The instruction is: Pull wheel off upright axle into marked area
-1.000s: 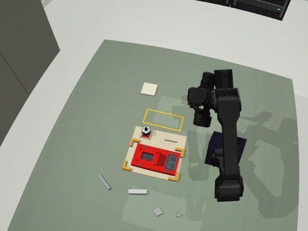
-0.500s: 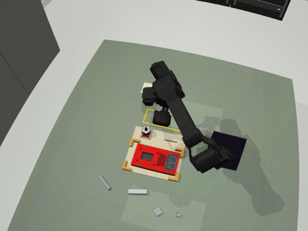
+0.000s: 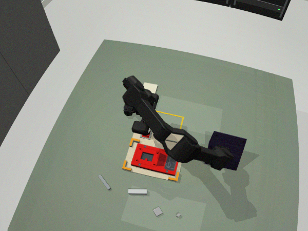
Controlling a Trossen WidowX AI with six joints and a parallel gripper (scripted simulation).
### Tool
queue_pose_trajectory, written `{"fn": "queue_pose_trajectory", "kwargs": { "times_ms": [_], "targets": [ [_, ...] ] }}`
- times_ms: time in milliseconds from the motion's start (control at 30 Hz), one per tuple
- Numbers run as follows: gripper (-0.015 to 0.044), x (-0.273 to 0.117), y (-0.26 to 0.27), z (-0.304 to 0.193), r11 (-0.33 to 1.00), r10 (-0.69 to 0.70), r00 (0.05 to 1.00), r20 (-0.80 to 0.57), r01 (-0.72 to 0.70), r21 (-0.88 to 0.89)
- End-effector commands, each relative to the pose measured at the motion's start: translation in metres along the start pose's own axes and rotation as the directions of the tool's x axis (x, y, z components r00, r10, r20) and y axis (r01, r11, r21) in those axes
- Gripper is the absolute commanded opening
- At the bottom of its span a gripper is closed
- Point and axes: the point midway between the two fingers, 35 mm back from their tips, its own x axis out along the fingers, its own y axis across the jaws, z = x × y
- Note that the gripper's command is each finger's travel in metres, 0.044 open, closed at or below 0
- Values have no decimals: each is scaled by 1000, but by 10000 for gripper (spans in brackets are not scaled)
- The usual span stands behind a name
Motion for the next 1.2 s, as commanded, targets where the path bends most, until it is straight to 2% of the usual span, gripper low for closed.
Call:
{"fn": "queue_pose_trajectory", "kwargs": {
  "times_ms": [0,233,633,833,967,1167],
  "targets": [
    [300,2,2,7,1000,6,1000,-4,-6,9],
    [300,8,1,8,1000,6,1000,-3,-6,9],
    [300,71,1,7,1000,8,1000,-3,-8,8],
    [300,76,1,6,1000,8,1000,-3,-8,8],
    [195,73,1,6,1000,5,1000,-5,-5,2],
    [155,73,1,6,1000,5,1000,-5,-5,2]
  ]
}}
